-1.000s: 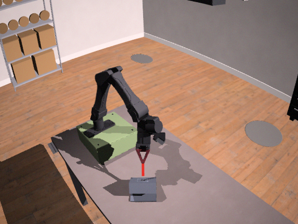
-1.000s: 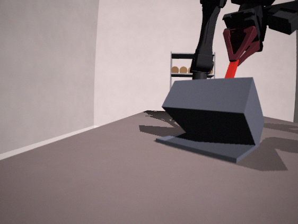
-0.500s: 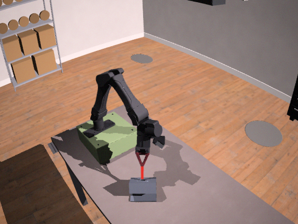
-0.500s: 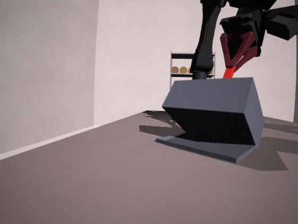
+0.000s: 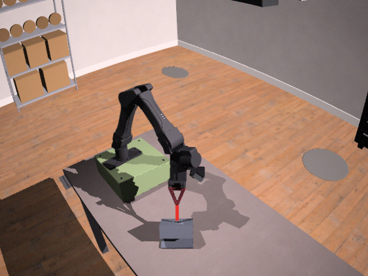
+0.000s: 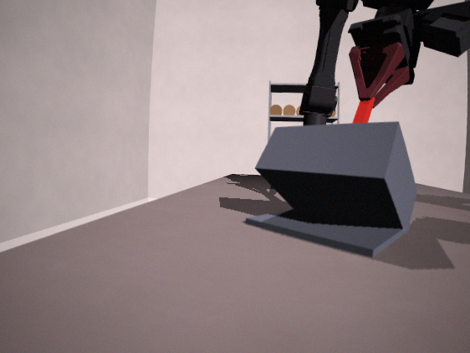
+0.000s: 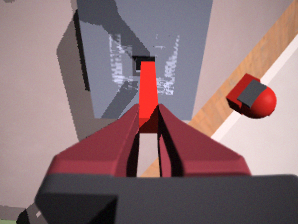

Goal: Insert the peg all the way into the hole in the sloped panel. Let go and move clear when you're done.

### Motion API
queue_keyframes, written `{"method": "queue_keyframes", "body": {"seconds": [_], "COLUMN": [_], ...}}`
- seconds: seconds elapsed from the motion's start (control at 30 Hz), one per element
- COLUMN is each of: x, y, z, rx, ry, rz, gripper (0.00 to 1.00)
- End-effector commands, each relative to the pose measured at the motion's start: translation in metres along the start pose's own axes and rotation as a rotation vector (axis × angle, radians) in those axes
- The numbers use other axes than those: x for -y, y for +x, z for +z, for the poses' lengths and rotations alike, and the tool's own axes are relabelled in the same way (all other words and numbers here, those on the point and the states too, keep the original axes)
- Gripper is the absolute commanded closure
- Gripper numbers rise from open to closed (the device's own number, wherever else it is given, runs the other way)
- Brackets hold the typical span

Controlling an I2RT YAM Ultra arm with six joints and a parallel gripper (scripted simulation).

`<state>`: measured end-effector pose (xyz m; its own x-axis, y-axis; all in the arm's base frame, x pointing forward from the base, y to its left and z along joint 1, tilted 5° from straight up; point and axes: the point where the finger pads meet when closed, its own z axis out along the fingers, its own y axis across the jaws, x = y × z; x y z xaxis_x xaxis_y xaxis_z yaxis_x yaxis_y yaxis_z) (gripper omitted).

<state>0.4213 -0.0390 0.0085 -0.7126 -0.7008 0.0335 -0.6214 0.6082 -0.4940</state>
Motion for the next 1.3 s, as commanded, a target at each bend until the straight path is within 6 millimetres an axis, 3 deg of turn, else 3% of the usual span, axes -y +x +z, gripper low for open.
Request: {"method": "queue_keyframes", "body": {"seconds": [0.0, 0.6, 1.27], "x": [0.011, 0.001, 0.001], "y": [-0.005, 0.001, 0.004], "z": [-0.012, -0.025, -0.004], "rx": [0.029, 0.029, 0.029], "ry": [0.028, 0.028, 0.028], "rz": [0.024, 0.024, 0.024], "gripper": [1.00, 1.00, 1.00]}}
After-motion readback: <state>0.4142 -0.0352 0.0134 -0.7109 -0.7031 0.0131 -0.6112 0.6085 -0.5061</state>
